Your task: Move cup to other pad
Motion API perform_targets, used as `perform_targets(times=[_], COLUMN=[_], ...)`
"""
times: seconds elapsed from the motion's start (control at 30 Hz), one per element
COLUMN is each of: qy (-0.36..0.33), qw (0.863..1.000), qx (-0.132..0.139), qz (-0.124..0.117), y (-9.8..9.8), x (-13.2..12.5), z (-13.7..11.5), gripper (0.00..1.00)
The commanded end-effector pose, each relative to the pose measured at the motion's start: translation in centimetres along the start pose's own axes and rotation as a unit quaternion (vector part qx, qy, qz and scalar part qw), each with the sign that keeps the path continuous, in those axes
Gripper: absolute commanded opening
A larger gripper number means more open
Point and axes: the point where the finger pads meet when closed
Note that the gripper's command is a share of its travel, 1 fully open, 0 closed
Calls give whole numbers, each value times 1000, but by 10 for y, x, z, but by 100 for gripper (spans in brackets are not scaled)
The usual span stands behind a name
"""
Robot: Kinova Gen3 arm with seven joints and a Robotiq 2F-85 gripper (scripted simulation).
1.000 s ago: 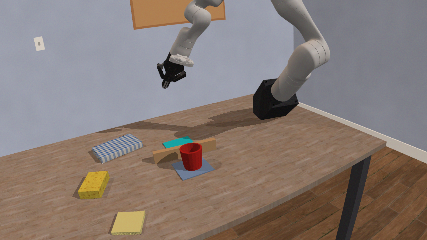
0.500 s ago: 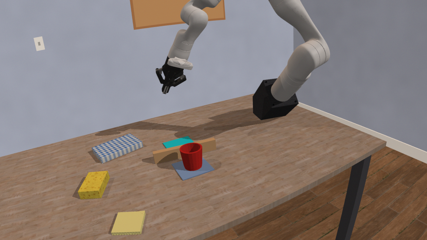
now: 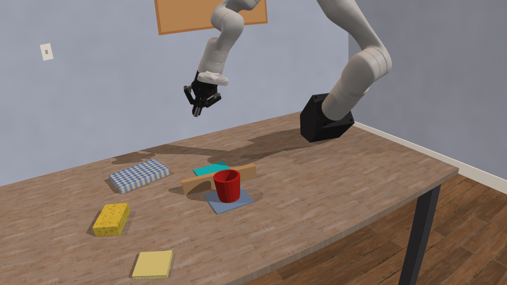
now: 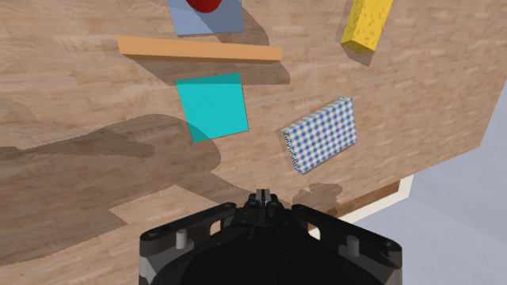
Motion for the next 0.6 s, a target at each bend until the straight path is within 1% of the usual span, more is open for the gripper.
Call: perform_targets(times=[0.0, 0.13, 0.17, 0.47, 0.5, 0.57], qy=[4, 4, 5, 5, 6, 6], qw=[1000, 1000, 1000, 1000, 1000, 1000], qx=[5, 5, 15, 15, 25, 25], qz=[-1, -1, -8, -8, -14, -14], y=[-1, -1, -2, -2, -3, -3], x=[4, 4, 7, 7, 10, 10], z=[-7, -7, -21, -21, -34, -34], gripper=[0, 0, 0, 0, 0, 0])
Point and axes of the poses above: the point where the finger pads meet when closed, its own y axis back along the fingers, its own x axis across the jaws, z = x × y, and after that the axes turned 14 degrees about y, right-handed
